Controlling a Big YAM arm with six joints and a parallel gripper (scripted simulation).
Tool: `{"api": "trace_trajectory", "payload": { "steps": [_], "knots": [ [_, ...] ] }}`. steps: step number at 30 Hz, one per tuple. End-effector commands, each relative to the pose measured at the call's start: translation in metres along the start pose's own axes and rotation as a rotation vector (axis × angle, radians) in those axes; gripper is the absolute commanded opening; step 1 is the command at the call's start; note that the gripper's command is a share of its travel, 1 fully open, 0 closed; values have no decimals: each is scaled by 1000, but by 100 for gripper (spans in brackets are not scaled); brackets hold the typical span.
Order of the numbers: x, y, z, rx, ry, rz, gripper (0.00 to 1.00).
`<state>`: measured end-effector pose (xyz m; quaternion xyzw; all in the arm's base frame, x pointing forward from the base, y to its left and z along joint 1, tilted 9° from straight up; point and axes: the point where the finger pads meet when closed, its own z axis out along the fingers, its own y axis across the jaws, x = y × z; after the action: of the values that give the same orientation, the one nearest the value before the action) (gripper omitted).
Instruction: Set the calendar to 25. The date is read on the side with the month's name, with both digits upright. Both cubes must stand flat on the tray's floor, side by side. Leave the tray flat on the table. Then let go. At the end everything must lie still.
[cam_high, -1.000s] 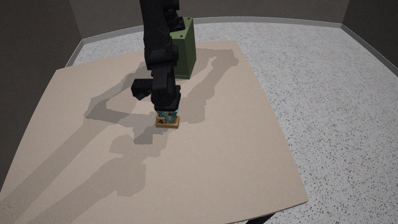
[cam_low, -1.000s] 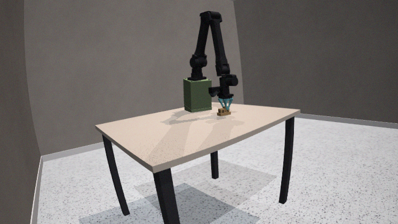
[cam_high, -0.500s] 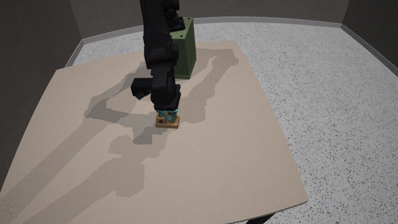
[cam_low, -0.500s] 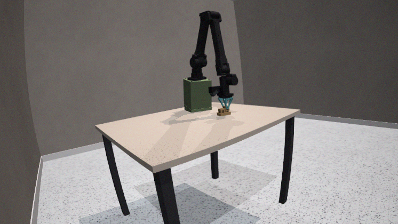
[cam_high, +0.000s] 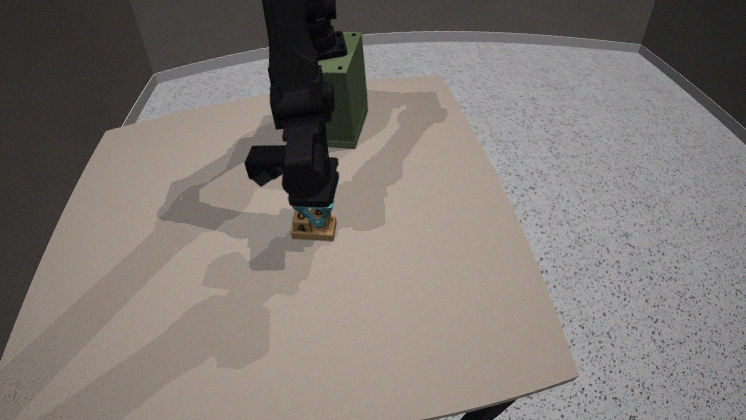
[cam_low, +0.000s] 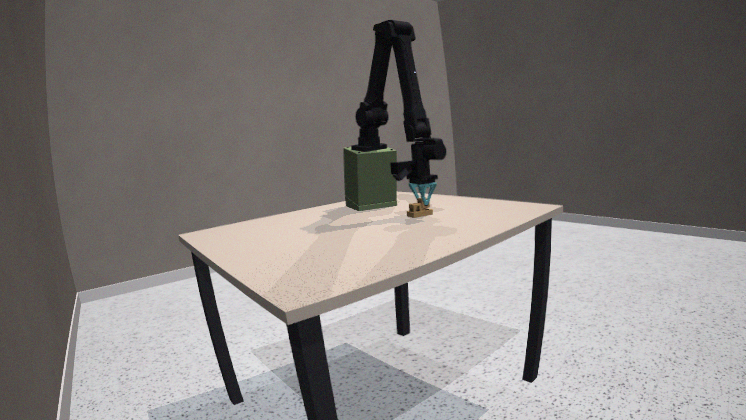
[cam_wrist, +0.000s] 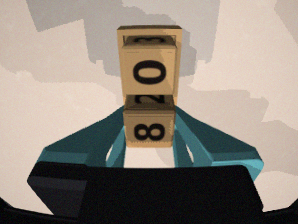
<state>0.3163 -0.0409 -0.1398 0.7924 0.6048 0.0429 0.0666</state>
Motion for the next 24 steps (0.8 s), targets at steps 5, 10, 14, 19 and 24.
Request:
{"api": "trace_trajectory", "payload": {
  "steps": [5,10,14,19,24],
  "knots": [
    [-1,3,-8,-10,0,3,28],
    [1,1,-24,-8,0,2,28],
    [4,5,-49,-16,2,1,28],
    [4,8,-69,-21,3,1,28],
    [4,11,-91,-27,3,2,28]
  ]
}}
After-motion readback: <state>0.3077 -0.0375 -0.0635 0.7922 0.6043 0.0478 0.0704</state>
